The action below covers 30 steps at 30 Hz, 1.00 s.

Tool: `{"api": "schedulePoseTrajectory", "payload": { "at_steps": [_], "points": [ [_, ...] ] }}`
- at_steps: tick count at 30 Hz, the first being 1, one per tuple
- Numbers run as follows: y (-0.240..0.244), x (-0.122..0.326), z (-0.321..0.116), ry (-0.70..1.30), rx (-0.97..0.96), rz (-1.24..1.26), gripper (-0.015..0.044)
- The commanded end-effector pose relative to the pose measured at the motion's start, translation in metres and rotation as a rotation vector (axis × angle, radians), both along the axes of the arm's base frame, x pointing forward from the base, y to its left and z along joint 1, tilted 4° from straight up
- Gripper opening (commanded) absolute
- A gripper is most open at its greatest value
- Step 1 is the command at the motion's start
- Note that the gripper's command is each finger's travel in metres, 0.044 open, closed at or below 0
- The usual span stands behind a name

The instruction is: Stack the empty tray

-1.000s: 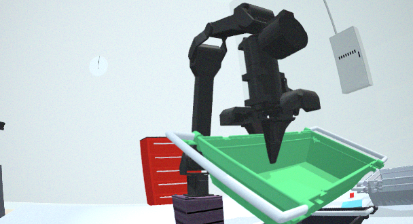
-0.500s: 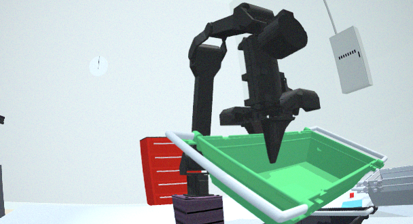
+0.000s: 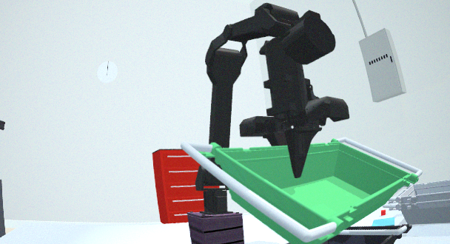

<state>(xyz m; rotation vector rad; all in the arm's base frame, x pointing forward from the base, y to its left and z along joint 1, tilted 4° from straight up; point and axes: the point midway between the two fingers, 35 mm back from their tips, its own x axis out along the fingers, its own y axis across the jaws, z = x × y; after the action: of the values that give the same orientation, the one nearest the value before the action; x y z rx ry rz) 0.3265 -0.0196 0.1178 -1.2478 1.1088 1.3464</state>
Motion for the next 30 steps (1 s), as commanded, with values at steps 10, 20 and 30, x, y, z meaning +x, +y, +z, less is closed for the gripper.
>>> {"api": "schedulePoseTrajectory", "payload": {
  "at_steps": [10, 20, 30],
  "points": [
    [0.000, 0.004, 0.005, -0.028, 0.002, -0.001, 0.0000],
    [0.001, 0.004, -0.010, -0.028, 0.002, -0.001, 0.0000],
    [0.002, 0.002, -0.025, -0.028, 0.002, -0.001, 0.0000]
  ]
}}
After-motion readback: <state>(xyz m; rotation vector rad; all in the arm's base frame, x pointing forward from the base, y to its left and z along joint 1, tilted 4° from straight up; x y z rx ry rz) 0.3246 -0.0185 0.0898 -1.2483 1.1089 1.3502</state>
